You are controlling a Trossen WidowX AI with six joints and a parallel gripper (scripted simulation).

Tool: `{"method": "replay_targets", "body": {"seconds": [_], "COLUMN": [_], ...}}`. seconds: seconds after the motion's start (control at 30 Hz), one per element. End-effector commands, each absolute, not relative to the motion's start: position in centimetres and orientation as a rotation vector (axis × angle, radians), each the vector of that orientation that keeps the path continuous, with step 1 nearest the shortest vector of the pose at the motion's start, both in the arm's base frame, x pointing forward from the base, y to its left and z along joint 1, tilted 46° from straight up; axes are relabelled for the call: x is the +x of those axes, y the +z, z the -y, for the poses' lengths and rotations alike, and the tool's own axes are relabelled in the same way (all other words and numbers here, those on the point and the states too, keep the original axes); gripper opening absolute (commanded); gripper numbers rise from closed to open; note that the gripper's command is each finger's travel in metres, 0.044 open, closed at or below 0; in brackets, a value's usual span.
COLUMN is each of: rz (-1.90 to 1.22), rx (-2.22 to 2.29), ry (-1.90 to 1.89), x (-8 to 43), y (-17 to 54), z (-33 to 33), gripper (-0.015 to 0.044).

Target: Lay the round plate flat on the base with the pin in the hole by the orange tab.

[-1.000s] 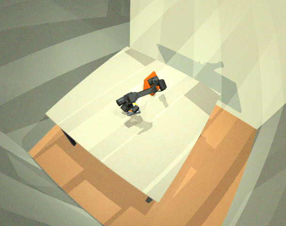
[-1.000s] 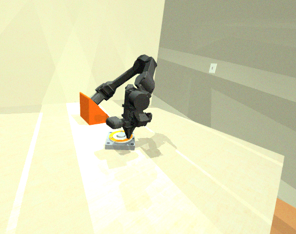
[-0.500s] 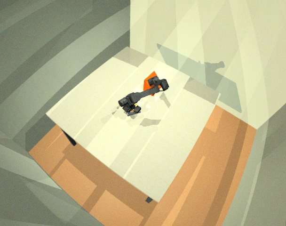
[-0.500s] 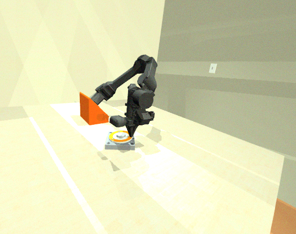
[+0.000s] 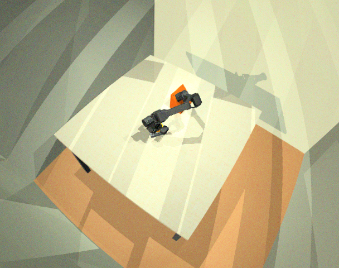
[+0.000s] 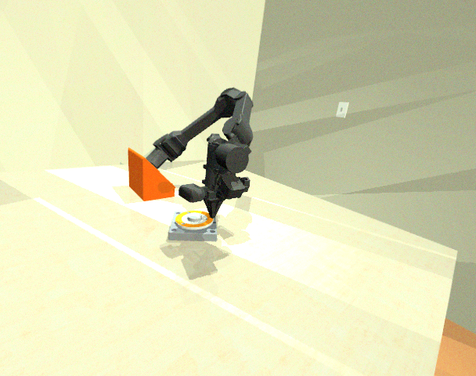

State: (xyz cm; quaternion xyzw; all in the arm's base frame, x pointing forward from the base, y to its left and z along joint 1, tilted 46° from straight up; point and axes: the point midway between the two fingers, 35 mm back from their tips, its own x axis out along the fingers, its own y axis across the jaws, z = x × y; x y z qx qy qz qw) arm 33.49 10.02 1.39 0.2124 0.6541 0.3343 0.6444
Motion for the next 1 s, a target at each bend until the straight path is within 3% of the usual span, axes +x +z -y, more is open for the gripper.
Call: {"method": "replay_targets", "body": {"seconds": [0.0, 0.97], "rz": [-1.498, -1.508], "rx": [0.489, 0.5], "ry": [0.765, 0.761], "x": [33.0, 32.7], "y": [1.6, 3.9], "z": [-10.4, -7.7], "gripper": [0.0, 0.0]}}
